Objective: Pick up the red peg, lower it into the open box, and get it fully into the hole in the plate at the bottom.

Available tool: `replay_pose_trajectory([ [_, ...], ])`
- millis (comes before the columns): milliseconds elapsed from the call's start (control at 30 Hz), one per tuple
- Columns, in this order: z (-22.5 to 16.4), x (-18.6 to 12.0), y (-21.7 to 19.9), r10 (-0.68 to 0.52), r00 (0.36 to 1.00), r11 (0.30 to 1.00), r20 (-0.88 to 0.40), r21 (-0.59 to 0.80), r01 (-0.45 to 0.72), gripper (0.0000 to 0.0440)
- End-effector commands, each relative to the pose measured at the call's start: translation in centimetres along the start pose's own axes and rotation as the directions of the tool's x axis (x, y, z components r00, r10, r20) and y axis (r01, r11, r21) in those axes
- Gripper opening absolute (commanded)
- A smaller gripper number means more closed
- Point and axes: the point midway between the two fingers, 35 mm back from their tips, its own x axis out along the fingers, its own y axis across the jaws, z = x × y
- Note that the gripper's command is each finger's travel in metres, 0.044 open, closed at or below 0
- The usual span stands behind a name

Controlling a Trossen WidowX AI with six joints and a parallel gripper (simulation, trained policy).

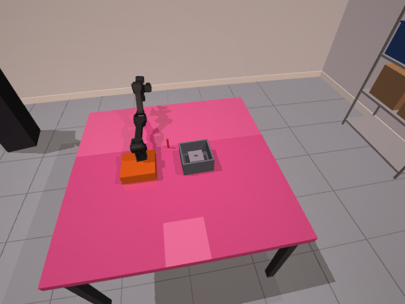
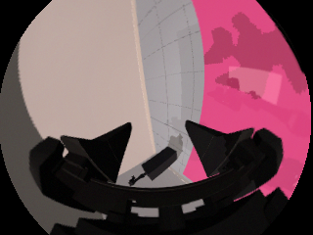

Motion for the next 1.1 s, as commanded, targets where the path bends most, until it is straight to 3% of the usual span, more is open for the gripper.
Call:
replay_pose_trajectory([
  [0, -0.8, -0.2, 0.5, 0.020, 1.000, 1.000, -0.011, -0.011, -0.020, 0.0420],
  [67, -2.7, -0.9, 1.9, 0.079, 0.996, 0.997, -0.039, -0.019, -0.080, 0.0440],
  [233, -7.5, -3.4, 5.5, 0.229, 0.966, 0.974, -0.120, 0.026, -0.227, 0.0440],
  [500, -14.6, -8.9, 10.3, 0.430, 0.866, 0.902, -0.257, 0.169, -0.398, 0.0440],
  [767, -20.3, -15.8, 13.9, 0.596, 0.710, 0.802, -0.376, 0.334, -0.496, 0.0440],
  [1067, -25.1, -24.8, 16.7, 0.733, 0.487, 0.680, -0.475, 0.524, -0.513, 0.0440],
])
